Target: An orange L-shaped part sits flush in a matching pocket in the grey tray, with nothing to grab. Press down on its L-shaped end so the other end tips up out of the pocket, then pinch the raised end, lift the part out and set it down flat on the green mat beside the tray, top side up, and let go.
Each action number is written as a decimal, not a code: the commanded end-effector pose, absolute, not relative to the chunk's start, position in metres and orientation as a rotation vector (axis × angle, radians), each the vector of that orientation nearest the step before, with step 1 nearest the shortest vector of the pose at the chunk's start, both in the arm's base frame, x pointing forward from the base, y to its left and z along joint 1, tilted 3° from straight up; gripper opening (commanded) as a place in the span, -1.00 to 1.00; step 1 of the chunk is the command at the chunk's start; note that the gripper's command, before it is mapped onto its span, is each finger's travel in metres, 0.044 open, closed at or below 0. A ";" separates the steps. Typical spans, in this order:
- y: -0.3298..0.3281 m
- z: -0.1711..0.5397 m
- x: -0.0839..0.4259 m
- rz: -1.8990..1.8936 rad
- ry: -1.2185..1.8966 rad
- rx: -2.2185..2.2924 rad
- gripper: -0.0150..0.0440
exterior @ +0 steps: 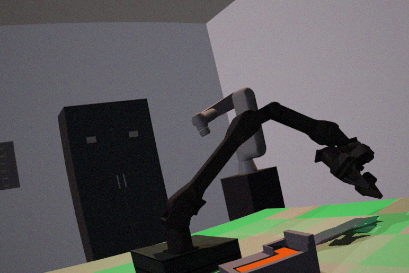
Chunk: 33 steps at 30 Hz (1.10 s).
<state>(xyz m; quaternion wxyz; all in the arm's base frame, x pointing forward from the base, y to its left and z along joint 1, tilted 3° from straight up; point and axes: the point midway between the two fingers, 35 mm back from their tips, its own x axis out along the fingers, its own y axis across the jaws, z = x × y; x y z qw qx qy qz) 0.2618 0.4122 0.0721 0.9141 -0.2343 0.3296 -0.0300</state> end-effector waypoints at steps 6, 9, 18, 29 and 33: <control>0.356 0.080 0.302 -0.127 0.852 -0.441 0.33; 0.315 0.086 0.322 -0.165 0.969 -0.395 0.12; 0.171 0.106 0.341 -0.241 1.333 -0.112 0.12; 0.066 0.129 0.304 -0.216 1.535 0.301 0.12; 0.066 0.129 0.304 -0.216 1.535 0.301 0.12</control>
